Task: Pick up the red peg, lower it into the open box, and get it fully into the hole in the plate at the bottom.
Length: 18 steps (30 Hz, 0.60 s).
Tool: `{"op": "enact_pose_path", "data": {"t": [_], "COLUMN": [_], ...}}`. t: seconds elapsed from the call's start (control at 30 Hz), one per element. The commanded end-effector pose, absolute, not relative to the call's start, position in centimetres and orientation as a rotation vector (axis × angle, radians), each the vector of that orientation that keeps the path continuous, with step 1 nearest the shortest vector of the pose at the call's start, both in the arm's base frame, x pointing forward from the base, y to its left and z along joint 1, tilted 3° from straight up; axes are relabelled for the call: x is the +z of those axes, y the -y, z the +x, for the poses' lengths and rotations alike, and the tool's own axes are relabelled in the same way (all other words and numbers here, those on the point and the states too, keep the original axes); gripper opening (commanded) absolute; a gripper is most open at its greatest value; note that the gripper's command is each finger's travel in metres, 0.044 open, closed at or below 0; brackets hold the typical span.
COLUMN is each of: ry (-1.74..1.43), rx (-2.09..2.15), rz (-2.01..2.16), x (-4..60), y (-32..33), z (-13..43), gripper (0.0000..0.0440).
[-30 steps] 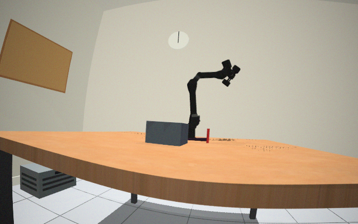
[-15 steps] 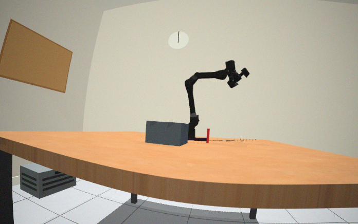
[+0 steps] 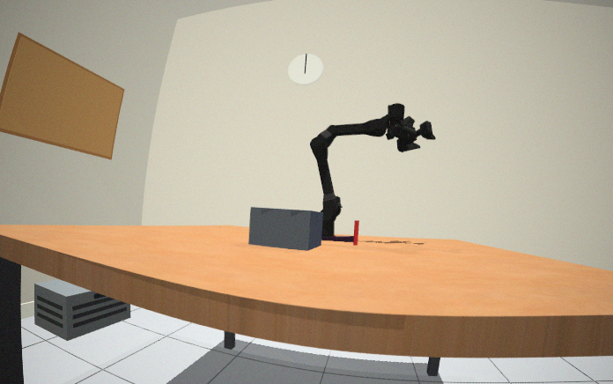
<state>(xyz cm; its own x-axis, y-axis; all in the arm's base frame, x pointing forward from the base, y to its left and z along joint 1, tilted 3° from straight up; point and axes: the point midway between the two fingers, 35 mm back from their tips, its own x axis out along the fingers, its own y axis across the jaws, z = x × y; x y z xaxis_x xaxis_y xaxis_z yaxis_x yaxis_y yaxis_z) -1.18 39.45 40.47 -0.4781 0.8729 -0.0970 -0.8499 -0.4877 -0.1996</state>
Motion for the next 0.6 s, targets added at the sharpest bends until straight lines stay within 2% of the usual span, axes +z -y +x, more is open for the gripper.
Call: {"op": "enact_pose_path", "data": {"t": [0.0,0.57], "ry": [0.041,-0.405], "rx": [1.983,1.533], "rz": [-0.217,-0.126], "x": [39.4,34.0], "y": [-39.0,-35.1], "z": [1.3,11.6], "gripper": [0.044,0.044]}}
